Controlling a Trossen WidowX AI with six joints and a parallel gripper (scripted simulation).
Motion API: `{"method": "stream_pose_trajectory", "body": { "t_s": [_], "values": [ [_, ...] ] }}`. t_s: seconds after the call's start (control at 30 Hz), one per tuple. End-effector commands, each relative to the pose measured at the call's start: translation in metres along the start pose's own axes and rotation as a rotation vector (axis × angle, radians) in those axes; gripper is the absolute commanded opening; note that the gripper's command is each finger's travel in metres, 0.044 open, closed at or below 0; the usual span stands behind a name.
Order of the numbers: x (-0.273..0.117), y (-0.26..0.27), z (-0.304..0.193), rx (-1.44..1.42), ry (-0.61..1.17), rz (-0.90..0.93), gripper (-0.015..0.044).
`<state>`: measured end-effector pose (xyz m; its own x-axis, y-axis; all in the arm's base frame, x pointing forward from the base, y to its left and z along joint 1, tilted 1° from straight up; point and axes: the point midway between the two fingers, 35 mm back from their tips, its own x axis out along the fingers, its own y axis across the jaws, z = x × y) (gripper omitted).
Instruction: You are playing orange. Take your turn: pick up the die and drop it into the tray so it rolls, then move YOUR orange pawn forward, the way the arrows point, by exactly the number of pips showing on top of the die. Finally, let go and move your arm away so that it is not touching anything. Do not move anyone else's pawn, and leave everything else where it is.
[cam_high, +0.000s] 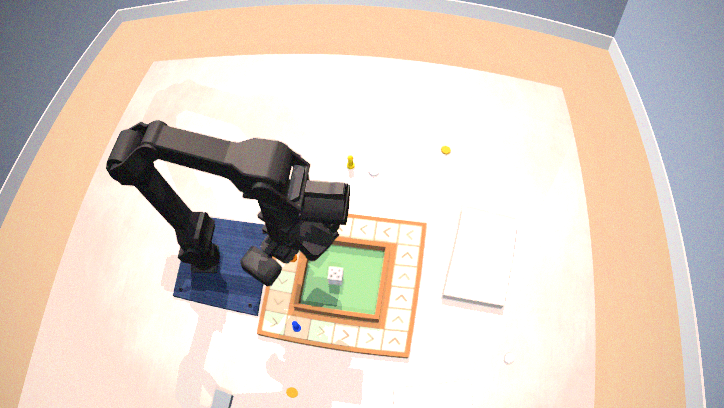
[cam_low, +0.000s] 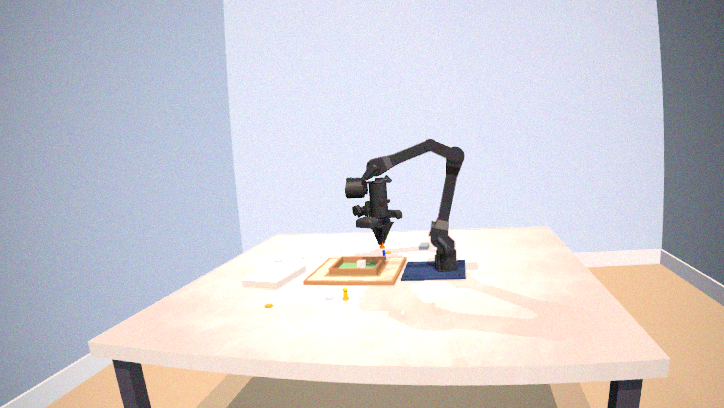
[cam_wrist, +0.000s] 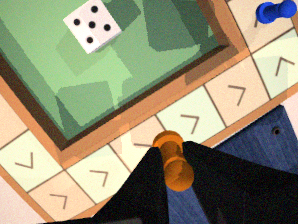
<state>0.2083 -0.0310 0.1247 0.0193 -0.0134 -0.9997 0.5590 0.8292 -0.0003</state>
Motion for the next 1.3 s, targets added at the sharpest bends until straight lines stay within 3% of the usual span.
{"method": "stream_pose_trajectory", "body": {
  "t_s": [0.0,0.63,1.27],
  "values": [
    [0.009,-0.013,-0.008,-0.004,-0.002,0.003,0.0],
    [0.057,-0.031,-0.018,-0.004,-0.001,0.001,0.0],
    [0.074,-0.031,-0.018,-0.004,-0.001,0.001,0.0]
  ]
}}
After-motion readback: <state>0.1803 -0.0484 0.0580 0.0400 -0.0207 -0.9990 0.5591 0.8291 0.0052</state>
